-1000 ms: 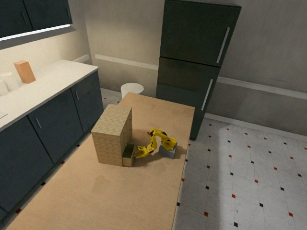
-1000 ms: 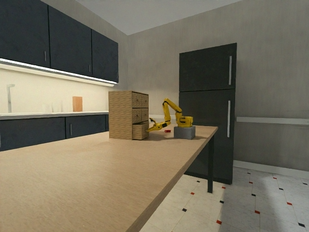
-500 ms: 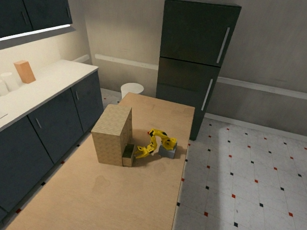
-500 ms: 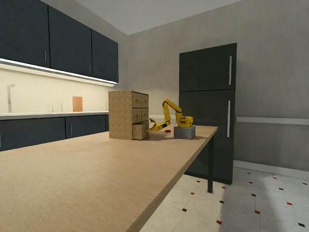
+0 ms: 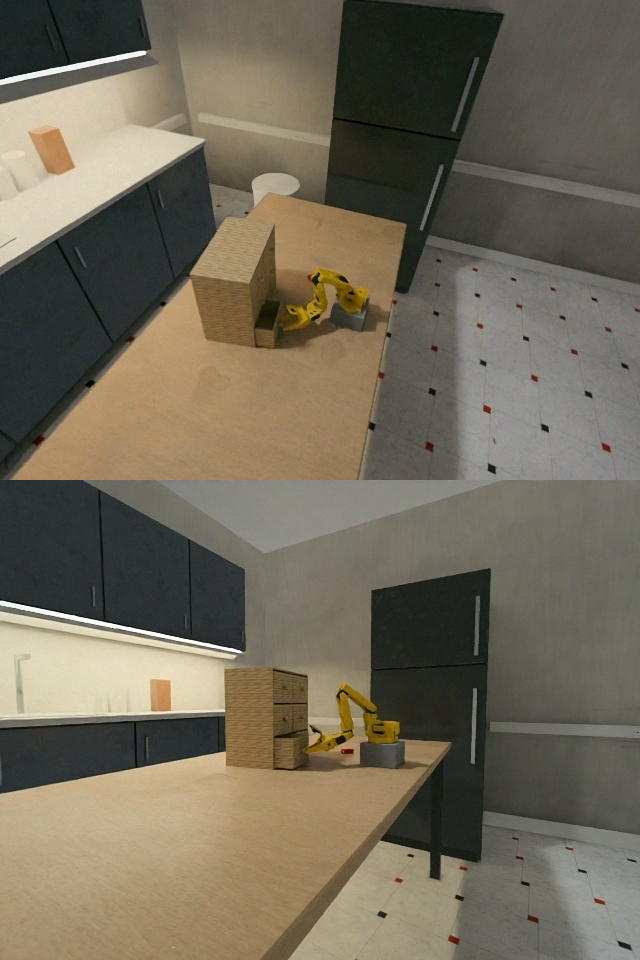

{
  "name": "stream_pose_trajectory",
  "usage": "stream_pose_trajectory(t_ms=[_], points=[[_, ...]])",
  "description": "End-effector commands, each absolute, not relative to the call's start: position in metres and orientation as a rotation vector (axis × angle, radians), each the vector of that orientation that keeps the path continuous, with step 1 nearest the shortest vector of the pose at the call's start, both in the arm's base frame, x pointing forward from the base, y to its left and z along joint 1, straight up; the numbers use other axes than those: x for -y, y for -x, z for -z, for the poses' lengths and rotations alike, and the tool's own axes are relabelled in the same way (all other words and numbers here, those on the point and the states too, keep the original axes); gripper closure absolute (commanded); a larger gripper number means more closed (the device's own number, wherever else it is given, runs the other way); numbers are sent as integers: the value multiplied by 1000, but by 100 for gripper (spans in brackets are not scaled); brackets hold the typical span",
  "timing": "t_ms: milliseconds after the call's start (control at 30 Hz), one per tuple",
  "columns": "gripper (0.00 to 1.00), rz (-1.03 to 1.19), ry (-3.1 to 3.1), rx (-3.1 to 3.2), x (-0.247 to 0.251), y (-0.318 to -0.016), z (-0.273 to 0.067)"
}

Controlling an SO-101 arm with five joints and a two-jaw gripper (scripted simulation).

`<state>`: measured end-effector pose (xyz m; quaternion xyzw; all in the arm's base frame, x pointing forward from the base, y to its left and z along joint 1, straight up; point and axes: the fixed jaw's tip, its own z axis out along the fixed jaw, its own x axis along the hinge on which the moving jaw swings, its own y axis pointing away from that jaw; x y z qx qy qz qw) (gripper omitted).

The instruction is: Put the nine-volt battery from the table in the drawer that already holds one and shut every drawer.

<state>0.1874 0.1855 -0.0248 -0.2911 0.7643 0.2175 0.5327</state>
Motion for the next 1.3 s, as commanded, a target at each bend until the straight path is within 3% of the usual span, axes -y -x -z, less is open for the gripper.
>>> stream_pose_trajectory(t_ms=[0,1267], points=[[79,-494,677,-1823,-181,-194,26],[79,-483,661,-1828,-179,-197,25]])
